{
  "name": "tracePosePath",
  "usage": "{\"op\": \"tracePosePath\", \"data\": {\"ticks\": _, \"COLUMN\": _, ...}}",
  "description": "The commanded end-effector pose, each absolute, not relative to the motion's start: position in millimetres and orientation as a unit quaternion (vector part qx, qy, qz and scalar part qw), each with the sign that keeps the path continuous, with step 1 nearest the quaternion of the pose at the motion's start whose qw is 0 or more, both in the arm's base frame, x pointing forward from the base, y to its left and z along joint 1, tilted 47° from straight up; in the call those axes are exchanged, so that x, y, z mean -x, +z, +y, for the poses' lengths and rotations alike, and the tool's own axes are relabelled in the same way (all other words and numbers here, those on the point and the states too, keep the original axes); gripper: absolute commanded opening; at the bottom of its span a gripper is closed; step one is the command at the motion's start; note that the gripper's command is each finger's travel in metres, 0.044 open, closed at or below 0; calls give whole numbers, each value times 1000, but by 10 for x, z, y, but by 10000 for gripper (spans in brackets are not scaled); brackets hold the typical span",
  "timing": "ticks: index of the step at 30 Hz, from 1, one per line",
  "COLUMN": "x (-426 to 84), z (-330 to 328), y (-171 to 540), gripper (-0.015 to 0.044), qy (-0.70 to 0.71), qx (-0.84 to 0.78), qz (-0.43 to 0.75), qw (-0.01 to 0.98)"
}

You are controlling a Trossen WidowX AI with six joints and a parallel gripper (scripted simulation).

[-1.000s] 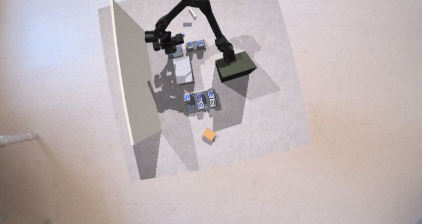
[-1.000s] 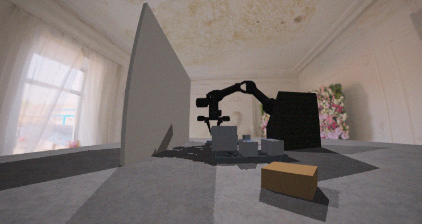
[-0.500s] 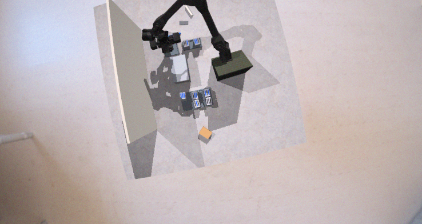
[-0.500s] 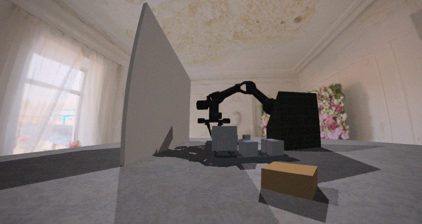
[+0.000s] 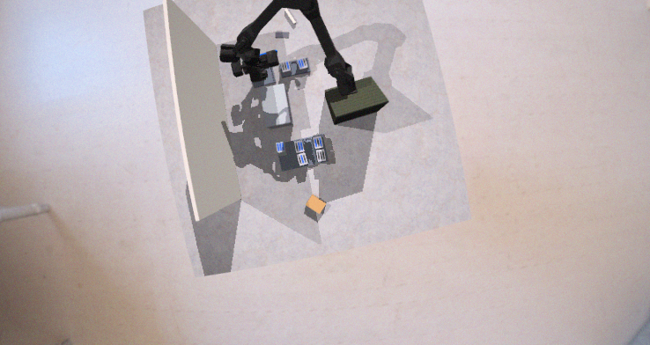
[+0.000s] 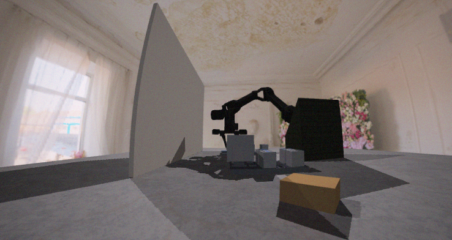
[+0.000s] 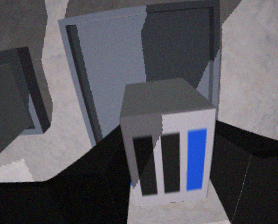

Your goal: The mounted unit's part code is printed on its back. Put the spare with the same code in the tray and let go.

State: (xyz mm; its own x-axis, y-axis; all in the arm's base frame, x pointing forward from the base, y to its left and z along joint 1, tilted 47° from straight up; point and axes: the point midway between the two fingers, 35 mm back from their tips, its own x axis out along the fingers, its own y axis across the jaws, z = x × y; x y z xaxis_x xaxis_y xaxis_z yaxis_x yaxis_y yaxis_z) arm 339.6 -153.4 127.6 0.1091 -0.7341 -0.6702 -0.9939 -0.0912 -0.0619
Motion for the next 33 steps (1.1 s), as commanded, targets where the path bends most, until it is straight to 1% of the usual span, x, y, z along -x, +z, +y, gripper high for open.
{"op": "tracePosePath", "data": {"ticks": 1, "x": -3380, "z": -1548, "y": 1227, "gripper": 0, "qy": 252, "qx": 697, "qz": 619, "qw": 261}}
{"op": "tracePosePath", "data": {"ticks": 12, "x": -3368, "z": -1608, "y": 1183, "gripper": 0, "qy": 251, "qx": 697, "qz": 619, "qw": 260}}
{"op": "tracePosePath", "data": {"ticks": 28, "x": -3379, "z": -1615, "y": 1217, "gripper": 420, "qy": 245, "qx": 697, "qz": 621, "qw": 262}}
{"op": "tracePosePath", "data": {"ticks": 29, "x": -3379, "z": -1615, "y": 1217, "gripper": 440, "qy": 245, "qx": 697, "qz": 621, "qw": 262}}
{"op": "tracePosePath", "data": {"ticks": 31, "x": -3386, "z": -1522, "y": 1285, "gripper": 440, "qy": 247, "qx": 696, "qz": 621, "qw": 263}}
{"op": "tracePosePath", "data": {"ticks": 33, "x": -3378, "z": -1263, "y": 1488, "gripper": 440, "qy": 251, "qx": 695, "qz": 619, "qw": 265}}
